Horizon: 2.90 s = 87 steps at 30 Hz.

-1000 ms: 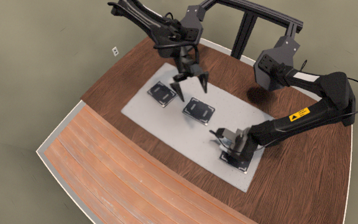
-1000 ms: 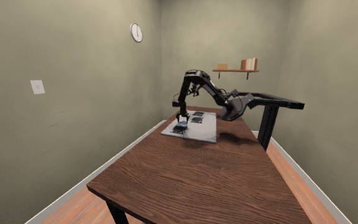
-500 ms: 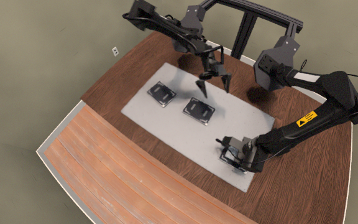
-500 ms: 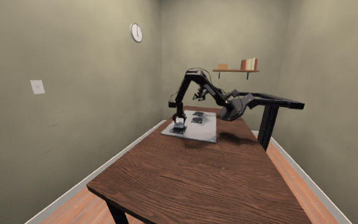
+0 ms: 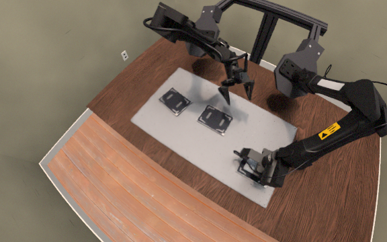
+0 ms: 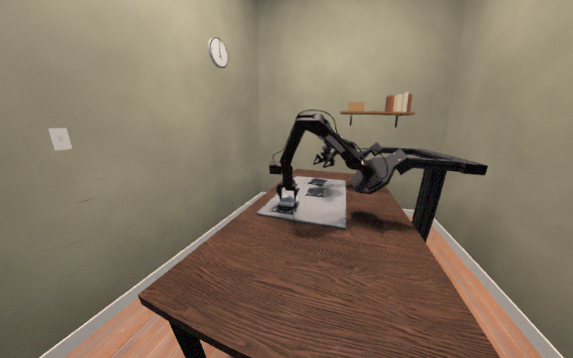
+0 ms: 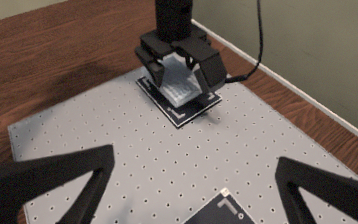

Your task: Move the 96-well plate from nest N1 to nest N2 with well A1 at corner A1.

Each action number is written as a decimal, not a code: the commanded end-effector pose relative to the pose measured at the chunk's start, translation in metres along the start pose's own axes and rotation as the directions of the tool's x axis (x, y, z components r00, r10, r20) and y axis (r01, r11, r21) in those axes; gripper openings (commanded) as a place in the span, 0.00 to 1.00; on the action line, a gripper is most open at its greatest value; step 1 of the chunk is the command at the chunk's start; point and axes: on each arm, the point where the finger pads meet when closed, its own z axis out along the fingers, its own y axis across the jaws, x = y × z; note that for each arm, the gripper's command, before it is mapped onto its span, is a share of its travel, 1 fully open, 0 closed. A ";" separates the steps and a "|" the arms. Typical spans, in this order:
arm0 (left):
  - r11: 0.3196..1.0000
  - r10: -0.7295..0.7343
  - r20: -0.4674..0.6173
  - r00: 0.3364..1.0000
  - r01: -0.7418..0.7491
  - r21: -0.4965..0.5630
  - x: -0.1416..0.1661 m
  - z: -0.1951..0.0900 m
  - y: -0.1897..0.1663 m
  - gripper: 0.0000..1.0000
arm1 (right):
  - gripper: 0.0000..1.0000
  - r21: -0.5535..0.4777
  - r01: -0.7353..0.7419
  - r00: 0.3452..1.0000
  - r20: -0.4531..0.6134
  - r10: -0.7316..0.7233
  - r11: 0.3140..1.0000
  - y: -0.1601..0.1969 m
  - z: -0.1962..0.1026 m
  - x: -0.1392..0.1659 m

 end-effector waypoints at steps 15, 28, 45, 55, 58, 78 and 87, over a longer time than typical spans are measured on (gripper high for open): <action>0.998 0.008 0.040 0.999 -0.005 -0.057 -0.010 -0.003 0.019 0.79 | 1.00 -0.005 0.005 1.000 0.016 -0.005 1.000 0.004 -0.004 -0.004; 1.000 -0.001 0.013 1.000 0.001 -0.022 -0.003 -0.001 0.006 0.79 | 1.00 -0.005 0.005 1.000 0.016 -0.005 1.000 0.004 -0.004 -0.004; 0.999 -0.003 0.025 1.000 0.005 -0.046 -0.004 0.028 0.016 0.79 | 1.00 -0.005 0.005 1.000 0.016 -0.005 1.000 0.004 -0.004 -0.004; 1.000 -0.005 0.018 1.000 0.005 -0.028 -0.004 0.033 0.012 0.79 | 1.00 -0.005 0.005 1.000 0.016 -0.005 1.000 0.004 -0.004 -0.004; 1.000 -0.007 0.019 1.000 0.007 -0.015 -0.003 0.022 0.009 0.79 | 1.00 -0.005 0.005 1.000 0.016 -0.005 1.000 0.004 -0.004 -0.004; 0.999 -0.007 0.017 1.000 0.008 -0.034 -0.003 -0.007 0.010 1.00 | 1.00 -0.005 0.005 1.000 0.016 -0.005 1.000 0.004 -0.004 -0.004; 0.997 -0.027 0.018 0.999 0.029 -0.070 0.004 -0.090 0.023 1.00 | 1.00 -0.005 0.005 1.000 0.016 -0.005 1.000 0.004 -0.004 -0.004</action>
